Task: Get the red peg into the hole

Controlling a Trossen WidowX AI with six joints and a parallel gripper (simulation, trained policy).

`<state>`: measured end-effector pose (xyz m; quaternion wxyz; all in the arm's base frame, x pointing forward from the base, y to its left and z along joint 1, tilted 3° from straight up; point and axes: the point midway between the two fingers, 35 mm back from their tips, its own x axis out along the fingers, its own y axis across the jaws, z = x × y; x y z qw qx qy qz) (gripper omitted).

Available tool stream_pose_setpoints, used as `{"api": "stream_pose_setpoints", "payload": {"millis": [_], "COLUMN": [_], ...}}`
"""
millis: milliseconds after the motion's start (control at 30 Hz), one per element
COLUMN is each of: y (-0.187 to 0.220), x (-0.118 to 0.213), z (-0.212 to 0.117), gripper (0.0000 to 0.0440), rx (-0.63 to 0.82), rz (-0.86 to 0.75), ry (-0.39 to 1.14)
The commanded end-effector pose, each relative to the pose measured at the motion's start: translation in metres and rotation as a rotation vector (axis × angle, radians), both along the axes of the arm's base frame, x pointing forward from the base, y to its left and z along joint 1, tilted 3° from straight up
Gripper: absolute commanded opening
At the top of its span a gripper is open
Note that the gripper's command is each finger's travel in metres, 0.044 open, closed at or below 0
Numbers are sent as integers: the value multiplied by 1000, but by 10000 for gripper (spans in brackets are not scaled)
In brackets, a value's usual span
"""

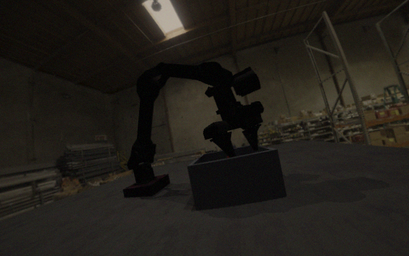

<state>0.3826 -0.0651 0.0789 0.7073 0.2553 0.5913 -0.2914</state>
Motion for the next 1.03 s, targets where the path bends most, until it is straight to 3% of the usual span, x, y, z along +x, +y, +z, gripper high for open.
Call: {"api": "stream_pose_setpoints", "payload": {"millis": [0,367,1000], "y": [5,22,23], "x": [18,56,57], "z": [10,37,38], "gripper": [440,440,440], "rx": [37,100,101], "rz": [24,77,80], "ry": [-38,-119,-123]}}
